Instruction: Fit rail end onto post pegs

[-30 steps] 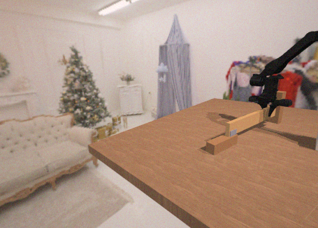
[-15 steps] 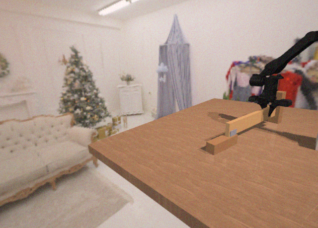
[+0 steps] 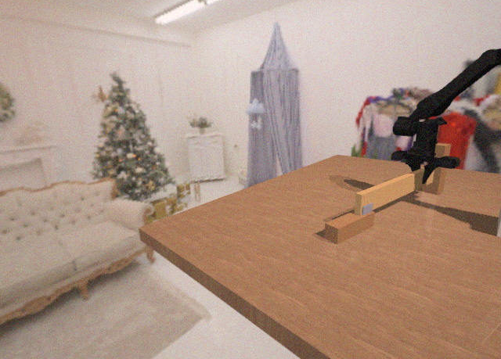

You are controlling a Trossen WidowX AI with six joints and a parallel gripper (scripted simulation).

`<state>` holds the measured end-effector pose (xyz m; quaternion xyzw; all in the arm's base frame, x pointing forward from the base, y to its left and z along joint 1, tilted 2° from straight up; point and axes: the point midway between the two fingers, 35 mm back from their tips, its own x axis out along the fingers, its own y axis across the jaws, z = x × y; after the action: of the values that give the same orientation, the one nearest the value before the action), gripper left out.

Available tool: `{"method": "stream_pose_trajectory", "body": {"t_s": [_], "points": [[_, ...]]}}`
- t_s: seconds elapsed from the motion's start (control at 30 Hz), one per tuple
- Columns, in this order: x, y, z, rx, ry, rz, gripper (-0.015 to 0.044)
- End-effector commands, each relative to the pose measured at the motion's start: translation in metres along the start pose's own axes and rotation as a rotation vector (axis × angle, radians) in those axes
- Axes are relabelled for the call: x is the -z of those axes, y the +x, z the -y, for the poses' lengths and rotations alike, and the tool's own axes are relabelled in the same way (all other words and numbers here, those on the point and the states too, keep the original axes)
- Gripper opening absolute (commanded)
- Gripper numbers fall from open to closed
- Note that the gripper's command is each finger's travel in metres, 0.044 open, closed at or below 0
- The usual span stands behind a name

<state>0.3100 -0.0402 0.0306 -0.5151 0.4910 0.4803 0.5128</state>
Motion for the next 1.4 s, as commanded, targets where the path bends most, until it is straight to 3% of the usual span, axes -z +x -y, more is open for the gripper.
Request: {"method": "stream_pose_trajectory", "body": {"t_s": [0.0, 1.37], "points": [[-0.0004, -0.0002, 0.0005, 0.003, 0.001, 0.002, 0.0], [0.0009, -0.0021, 0.0004, 0.003, 0.001, 0.002, 0.0]]}}
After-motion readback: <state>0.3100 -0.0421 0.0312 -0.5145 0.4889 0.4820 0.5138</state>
